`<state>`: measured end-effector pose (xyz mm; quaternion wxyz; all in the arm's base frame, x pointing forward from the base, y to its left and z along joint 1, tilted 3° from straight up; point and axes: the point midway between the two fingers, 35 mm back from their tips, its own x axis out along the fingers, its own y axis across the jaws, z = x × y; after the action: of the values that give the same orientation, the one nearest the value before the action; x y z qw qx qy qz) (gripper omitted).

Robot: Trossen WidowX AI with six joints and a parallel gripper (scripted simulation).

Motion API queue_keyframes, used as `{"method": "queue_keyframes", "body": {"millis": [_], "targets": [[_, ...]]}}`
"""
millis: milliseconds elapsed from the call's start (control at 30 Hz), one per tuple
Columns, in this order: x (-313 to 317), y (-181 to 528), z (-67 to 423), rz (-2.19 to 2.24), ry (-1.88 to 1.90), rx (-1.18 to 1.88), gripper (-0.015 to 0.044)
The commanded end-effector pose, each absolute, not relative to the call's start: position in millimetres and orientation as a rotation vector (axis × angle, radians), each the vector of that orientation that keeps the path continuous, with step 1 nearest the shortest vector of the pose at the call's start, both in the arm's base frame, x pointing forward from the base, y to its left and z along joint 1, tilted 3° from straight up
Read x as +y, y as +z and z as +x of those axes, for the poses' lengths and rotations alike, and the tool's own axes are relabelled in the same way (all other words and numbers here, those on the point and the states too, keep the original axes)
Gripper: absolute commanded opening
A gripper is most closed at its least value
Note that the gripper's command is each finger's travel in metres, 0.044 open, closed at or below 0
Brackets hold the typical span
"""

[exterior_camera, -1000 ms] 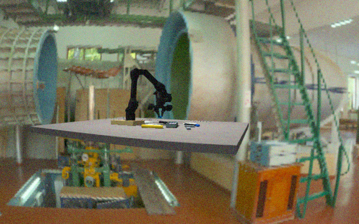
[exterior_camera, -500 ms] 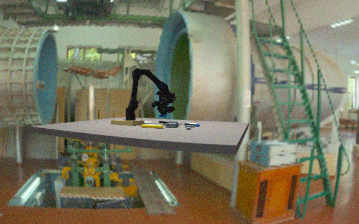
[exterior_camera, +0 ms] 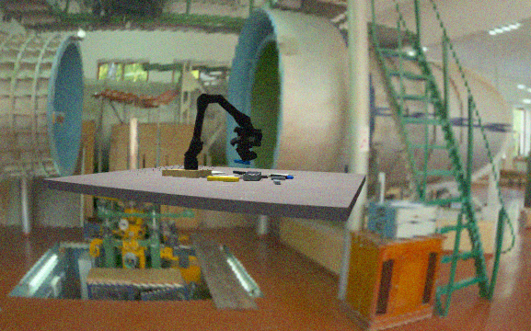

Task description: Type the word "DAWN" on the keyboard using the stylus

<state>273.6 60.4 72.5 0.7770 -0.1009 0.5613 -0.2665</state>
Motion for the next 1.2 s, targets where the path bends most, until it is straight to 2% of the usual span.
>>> {"method": "queue_keyframes", "body": {"millis": [0,1167], "targets": [[54,76,284,-0.332,-0.522,1.234,0.0],[-21,92,337,-1.287,-0.039,1.5,0.0]]}}
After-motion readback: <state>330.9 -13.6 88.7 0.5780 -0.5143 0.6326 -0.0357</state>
